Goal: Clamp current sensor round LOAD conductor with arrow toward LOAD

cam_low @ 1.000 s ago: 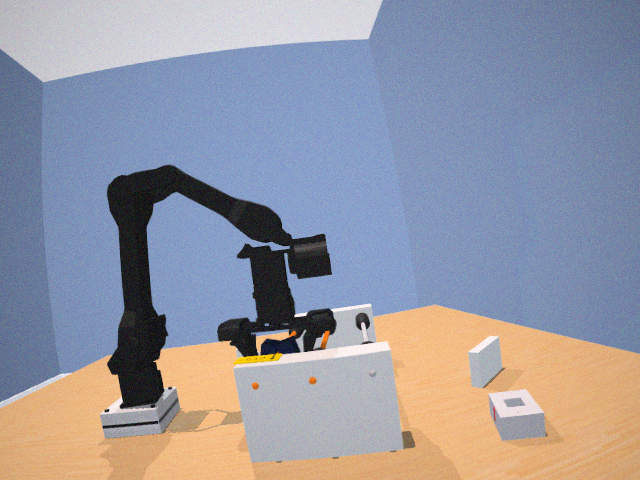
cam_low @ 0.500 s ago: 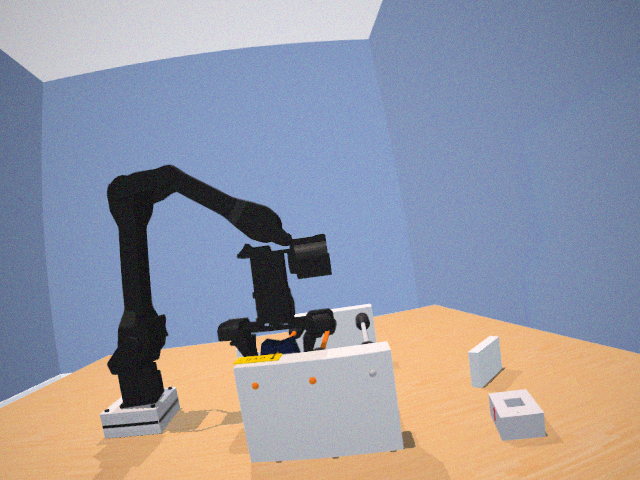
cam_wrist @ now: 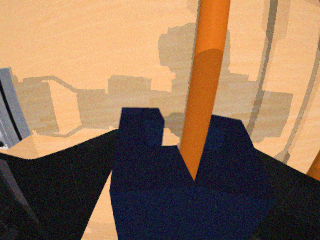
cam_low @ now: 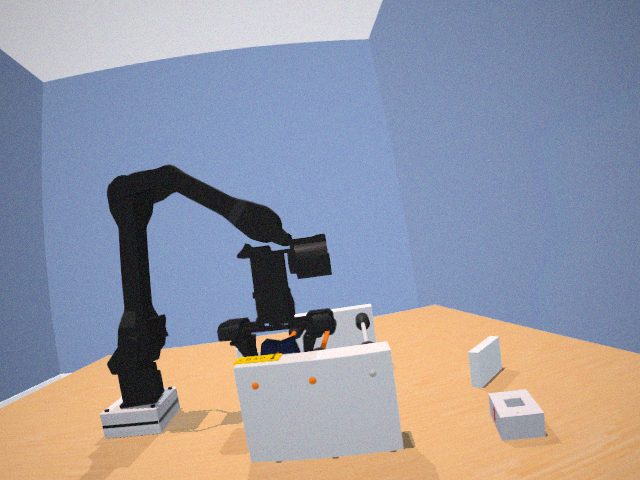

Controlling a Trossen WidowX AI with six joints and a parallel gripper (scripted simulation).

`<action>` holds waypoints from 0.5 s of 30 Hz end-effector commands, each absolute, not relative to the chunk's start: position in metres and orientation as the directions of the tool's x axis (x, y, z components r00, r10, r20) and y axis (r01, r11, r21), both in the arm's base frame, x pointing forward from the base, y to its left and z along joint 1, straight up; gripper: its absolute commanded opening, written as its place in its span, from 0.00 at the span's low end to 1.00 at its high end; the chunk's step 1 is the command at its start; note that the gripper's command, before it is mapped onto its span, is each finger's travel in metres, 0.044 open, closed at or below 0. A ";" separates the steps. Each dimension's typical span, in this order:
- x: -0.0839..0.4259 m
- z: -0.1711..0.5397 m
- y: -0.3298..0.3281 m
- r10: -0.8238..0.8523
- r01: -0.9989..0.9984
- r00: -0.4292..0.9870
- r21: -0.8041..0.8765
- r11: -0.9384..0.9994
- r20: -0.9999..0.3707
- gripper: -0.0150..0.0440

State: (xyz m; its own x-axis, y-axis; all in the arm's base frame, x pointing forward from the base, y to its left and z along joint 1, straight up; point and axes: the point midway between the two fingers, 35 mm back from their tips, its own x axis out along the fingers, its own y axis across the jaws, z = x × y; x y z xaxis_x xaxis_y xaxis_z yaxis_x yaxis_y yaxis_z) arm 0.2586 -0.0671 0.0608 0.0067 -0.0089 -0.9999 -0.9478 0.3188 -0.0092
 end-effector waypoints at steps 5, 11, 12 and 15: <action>0.259 0.062 -0.067 -0.009 -0.948 0.008 -0.011 0.319 -1.000 0.25; 0.259 0.061 -0.067 -0.009 -0.948 0.007 -0.009 0.319 -1.000 0.25; 0.259 0.062 -0.067 -0.009 -0.948 0.007 -0.010 0.319 -1.000 0.25; 0.259 0.065 -0.067 -0.009 -0.948 0.010 -0.012 0.318 -1.000 0.25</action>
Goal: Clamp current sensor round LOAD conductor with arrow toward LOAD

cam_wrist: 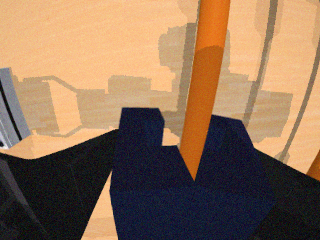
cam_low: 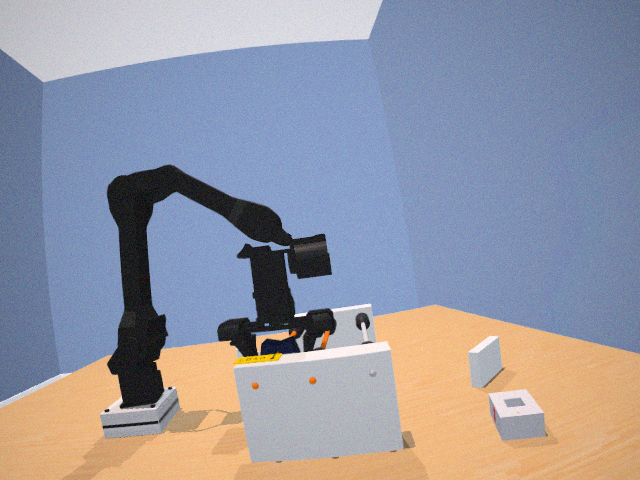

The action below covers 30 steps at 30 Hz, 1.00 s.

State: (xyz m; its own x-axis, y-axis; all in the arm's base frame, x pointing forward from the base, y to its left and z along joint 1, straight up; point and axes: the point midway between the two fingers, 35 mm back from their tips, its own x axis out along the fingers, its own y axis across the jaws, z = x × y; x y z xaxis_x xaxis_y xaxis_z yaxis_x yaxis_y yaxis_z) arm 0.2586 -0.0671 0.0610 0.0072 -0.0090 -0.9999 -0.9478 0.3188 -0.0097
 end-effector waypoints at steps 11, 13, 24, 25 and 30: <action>0.258 0.079 -0.067 -0.010 -0.949 0.020 -0.022 0.316 -1.000 0.25; 0.258 0.079 -0.067 -0.010 -0.949 0.020 -0.022 0.316 -1.000 0.25; 0.256 0.076 -0.067 -0.009 -0.948 0.010 -0.013 0.318 -1.000 0.25; 0.256 0.076 -0.067 -0.009 -0.948 0.010 -0.013 0.318 -1.000 0.25; 0.256 0.076 -0.067 -0.009 -0.948 0.010 -0.013 0.318 -1.000 0.34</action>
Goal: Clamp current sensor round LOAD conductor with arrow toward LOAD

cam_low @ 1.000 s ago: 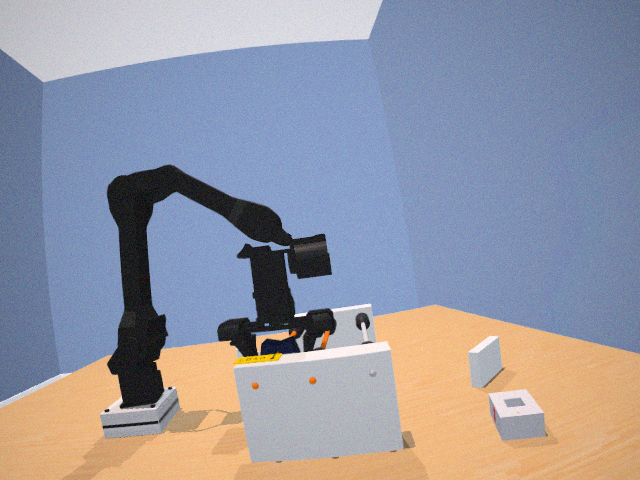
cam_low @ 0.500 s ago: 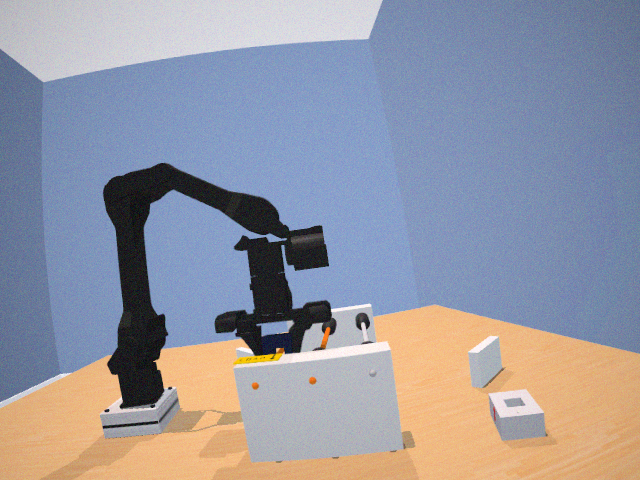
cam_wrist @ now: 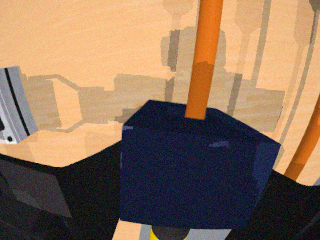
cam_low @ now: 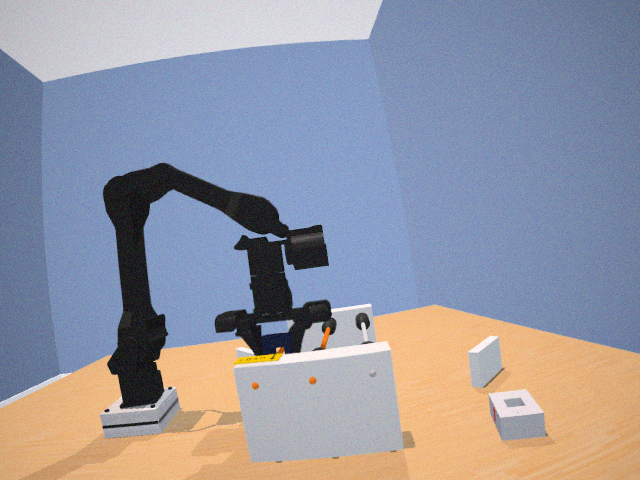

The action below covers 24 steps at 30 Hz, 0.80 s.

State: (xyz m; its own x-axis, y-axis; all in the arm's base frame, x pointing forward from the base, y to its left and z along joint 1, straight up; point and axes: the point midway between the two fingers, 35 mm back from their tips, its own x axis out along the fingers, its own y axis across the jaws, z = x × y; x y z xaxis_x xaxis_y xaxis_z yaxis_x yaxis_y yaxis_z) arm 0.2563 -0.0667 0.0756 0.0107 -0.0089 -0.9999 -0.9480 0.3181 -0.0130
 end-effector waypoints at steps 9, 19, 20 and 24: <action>0.256 0.076 -0.067 -0.009 -0.948 0.010 -0.013 0.318 -1.000 0.74; 0.256 0.076 -0.066 -0.009 -0.948 0.012 -0.014 0.317 -1.000 0.82; 0.256 0.076 -0.066 -0.009 -0.948 0.012 -0.014 0.317 -1.000 0.78; 0.256 0.076 -0.066 -0.009 -0.948 0.012 -0.014 0.317 -1.000 0.60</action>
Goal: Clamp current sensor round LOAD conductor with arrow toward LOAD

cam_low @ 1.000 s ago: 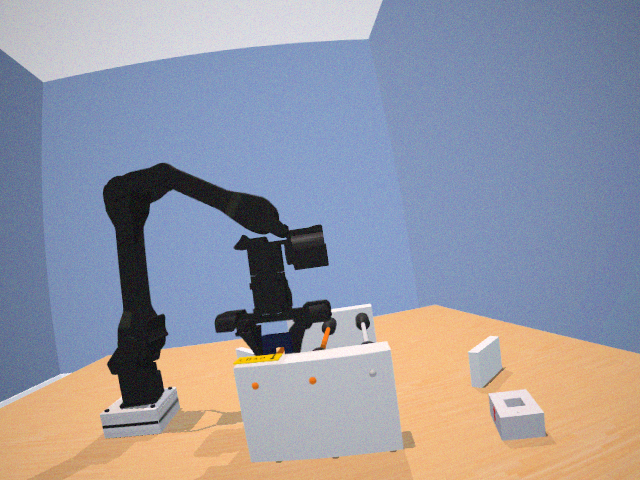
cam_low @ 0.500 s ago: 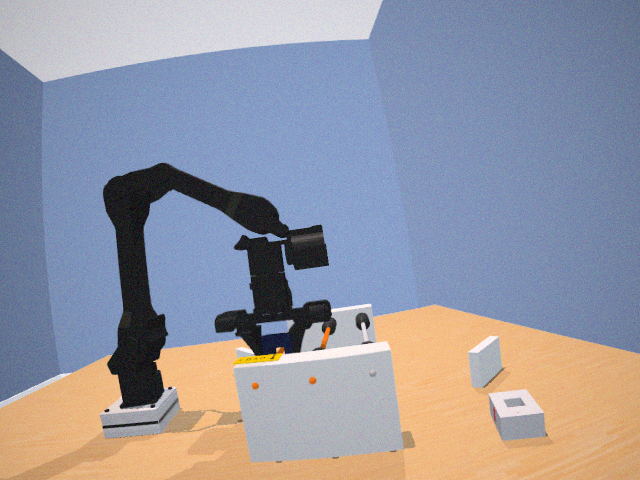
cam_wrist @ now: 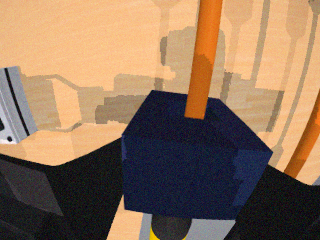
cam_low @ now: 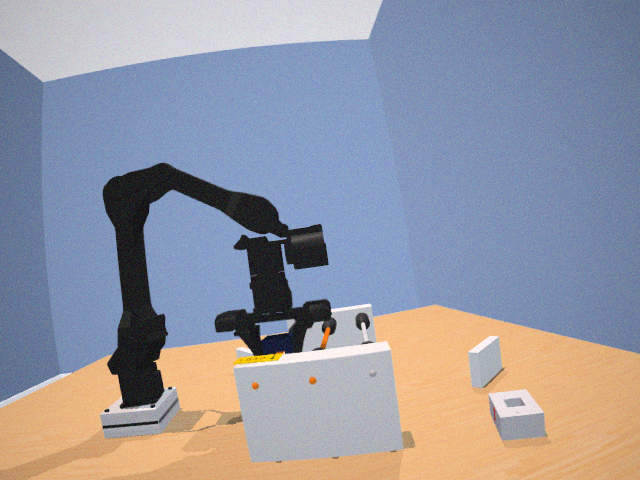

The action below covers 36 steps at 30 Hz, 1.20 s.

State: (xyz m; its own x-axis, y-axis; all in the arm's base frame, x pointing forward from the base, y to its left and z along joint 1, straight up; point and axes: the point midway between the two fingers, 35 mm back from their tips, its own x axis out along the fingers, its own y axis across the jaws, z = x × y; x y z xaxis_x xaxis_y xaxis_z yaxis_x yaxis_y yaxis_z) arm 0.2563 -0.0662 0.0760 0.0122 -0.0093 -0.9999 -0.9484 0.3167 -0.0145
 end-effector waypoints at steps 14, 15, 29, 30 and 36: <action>0.256 0.076 -0.066 -0.009 -0.948 0.012 -0.014 0.317 -1.000 0.35; 0.256 0.076 -0.066 -0.009 -0.948 0.012 -0.014 0.317 -1.000 0.31; 0.256 0.076 -0.066 -0.009 -0.948 0.010 -0.012 0.317 -1.000 0.25; 0.256 0.076 -0.066 -0.009 -0.948 0.010 -0.012 0.317 -1.000 0.25; 0.258 0.077 -0.067 -0.009 -0.948 0.009 -0.012 0.317 -1.000 0.25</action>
State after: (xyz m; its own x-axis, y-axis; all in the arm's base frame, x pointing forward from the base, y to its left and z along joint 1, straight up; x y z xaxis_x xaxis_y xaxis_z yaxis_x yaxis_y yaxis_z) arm 0.2555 -0.0661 0.0758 0.0054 -0.0074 -1.0000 -0.9484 0.3171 -0.0075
